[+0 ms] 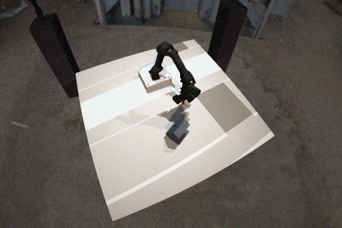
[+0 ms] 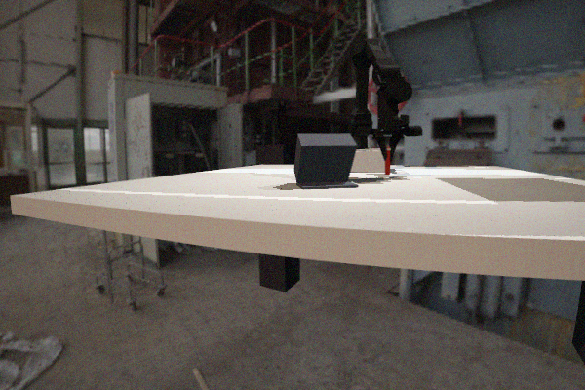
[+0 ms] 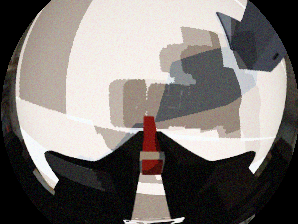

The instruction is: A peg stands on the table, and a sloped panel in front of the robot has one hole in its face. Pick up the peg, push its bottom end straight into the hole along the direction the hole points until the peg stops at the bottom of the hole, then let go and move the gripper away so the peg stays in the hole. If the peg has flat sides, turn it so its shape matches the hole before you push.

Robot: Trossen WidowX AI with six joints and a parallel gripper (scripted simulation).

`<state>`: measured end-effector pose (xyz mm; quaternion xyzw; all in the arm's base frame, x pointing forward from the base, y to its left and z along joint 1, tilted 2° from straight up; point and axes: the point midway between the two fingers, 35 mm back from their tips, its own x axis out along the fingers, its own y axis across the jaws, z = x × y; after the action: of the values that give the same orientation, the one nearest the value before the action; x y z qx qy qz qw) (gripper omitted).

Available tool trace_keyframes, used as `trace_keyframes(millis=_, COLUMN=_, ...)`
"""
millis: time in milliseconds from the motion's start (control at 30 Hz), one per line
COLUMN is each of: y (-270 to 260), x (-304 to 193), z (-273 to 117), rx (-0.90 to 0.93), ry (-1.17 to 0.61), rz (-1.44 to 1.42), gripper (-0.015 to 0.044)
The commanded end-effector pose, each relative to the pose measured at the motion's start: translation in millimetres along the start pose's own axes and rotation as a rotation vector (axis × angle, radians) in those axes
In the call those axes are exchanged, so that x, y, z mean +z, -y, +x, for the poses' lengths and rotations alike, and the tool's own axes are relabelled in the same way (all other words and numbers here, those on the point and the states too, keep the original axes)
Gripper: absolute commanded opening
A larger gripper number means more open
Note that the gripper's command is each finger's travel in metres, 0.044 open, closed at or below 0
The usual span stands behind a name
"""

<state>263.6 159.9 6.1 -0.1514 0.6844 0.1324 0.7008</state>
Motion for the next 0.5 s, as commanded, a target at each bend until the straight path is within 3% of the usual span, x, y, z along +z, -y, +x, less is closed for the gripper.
trace_keyframes(millis=0, y=-0.7, x=3.2, z=-20.1, rx=-0.001, ry=0.010, rz=0.000, gripper=0.0000)
trace_keyframes(millis=467, y=-1.3, x=4.5, z=-67.0, rx=-0.001, ry=0.008, rz=0.002, gripper=0.0000)
